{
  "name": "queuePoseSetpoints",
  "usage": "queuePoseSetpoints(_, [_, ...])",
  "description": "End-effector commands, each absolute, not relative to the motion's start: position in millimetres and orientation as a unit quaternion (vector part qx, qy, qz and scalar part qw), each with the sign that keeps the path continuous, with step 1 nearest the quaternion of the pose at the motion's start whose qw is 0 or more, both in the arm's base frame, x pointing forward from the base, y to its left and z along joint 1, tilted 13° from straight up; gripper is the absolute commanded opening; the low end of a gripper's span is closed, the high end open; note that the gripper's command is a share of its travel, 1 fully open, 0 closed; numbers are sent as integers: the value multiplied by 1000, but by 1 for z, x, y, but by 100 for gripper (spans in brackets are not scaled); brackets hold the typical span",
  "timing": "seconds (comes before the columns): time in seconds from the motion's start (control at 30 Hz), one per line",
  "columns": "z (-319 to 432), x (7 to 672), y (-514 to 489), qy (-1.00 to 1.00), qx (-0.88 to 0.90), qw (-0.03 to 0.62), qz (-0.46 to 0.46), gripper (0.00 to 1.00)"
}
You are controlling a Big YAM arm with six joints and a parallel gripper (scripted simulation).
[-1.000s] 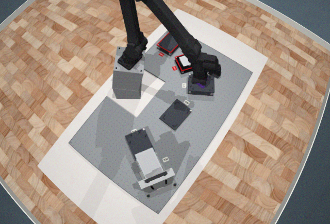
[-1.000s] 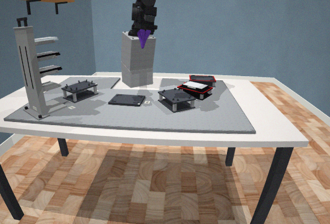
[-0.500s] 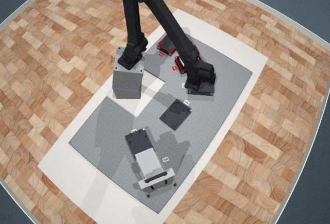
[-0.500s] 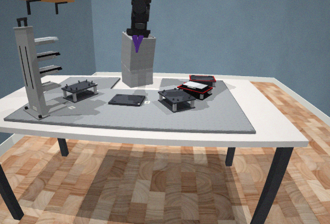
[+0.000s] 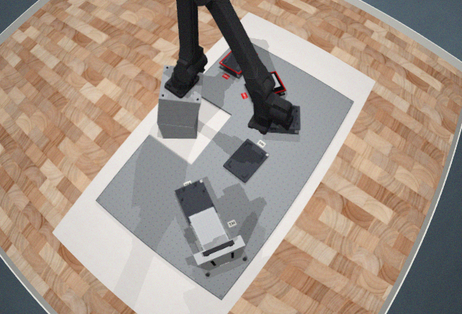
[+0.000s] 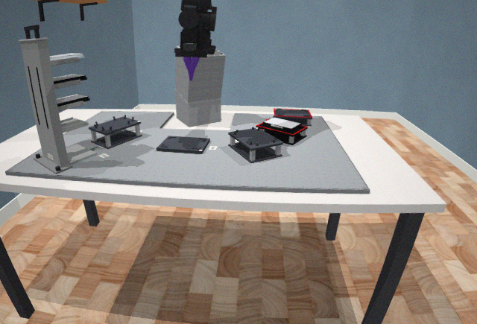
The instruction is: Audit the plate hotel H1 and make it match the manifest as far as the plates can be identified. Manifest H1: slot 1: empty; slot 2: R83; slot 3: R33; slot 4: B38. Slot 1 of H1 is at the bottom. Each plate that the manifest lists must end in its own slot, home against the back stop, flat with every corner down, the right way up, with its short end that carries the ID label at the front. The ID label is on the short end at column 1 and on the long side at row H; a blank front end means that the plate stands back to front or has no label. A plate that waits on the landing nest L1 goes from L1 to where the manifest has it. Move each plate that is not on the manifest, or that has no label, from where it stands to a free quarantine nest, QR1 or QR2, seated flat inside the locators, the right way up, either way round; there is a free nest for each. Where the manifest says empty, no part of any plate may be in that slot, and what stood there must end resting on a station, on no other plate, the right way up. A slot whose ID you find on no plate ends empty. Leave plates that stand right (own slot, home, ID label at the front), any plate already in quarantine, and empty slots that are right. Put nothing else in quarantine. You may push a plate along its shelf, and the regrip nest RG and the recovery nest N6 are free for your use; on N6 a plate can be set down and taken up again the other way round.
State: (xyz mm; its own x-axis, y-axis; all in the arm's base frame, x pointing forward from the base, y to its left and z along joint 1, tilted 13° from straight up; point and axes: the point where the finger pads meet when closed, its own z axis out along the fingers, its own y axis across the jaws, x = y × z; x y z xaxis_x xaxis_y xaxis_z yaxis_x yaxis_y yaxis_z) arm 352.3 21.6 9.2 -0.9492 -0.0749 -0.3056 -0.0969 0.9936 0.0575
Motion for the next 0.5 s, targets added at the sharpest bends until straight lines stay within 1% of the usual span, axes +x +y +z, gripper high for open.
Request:
queuePoseSetpoints(0.0, [13,353,15,984,-41,172,36,0])
queuePoseSetpoints(0.1, [7,349,13,985,-41,165,36,0])
queuePoseSetpoints(0.13, [3,347,12,988,-25,145,41,0])
queuePoseSetpoints(0.37, [-4,342,0,992,25,110,62,0])
queuePoseSetpoints(0.43, [-19,317,-2,994,31,86,65,0])
queuePoseSetpoints(0.47, [-8,320,-3,992,30,102,64,0])
